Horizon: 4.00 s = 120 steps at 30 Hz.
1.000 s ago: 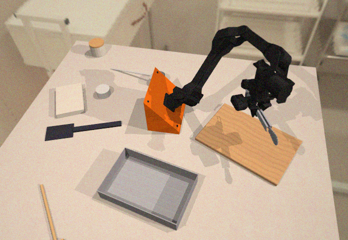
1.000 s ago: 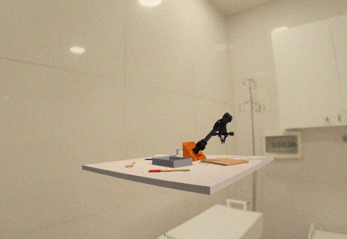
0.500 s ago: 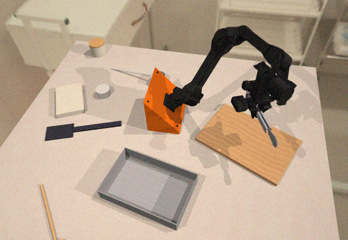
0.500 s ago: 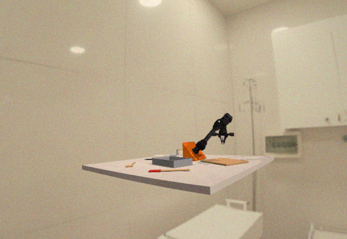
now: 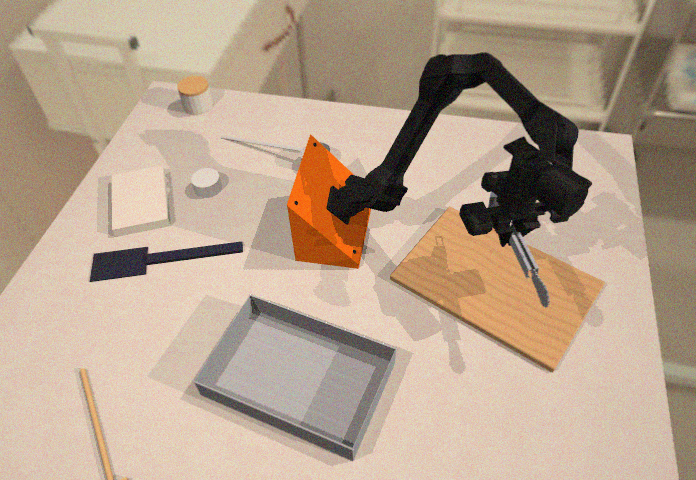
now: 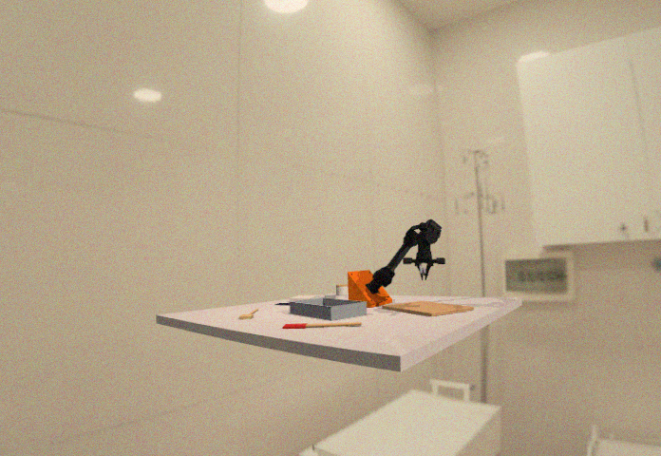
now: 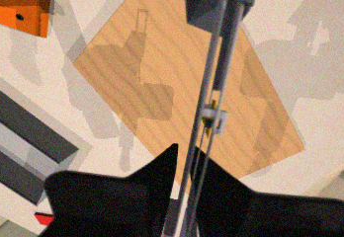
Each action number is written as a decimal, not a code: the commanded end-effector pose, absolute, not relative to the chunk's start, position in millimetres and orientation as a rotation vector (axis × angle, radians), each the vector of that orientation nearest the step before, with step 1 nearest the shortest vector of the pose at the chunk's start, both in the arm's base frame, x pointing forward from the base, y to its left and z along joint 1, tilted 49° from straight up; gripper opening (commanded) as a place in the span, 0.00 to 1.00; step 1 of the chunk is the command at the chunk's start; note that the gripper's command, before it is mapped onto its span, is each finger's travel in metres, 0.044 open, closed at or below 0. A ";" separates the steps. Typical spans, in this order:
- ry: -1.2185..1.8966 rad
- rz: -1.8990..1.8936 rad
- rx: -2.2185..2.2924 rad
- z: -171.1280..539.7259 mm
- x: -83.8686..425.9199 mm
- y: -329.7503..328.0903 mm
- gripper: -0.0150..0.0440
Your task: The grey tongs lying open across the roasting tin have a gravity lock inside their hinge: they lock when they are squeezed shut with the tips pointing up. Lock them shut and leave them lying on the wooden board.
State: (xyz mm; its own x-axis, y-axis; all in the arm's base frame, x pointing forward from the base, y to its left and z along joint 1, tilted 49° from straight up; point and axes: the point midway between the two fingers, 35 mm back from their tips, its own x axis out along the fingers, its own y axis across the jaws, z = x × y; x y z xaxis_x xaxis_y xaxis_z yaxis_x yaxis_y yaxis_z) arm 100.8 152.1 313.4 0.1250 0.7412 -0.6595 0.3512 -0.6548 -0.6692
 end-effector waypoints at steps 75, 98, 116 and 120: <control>-1.075 1.598 -1.945 259.4 99.7 218.3 0.71; -1.077 1.545 -1.873 270.9 -16.2 99.4 1.00; -1.075 1.543 -1.843 292.0 -26.3 53.0 1.00; -1.074 1.543 -1.841 292.6 -26.0 52.4 1.00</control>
State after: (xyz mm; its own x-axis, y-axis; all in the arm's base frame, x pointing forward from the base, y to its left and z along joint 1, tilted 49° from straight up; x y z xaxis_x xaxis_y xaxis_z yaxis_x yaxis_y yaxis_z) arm -28.7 54.8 291.5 0.0524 0.8262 -0.5610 0.2599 -0.5537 -0.7911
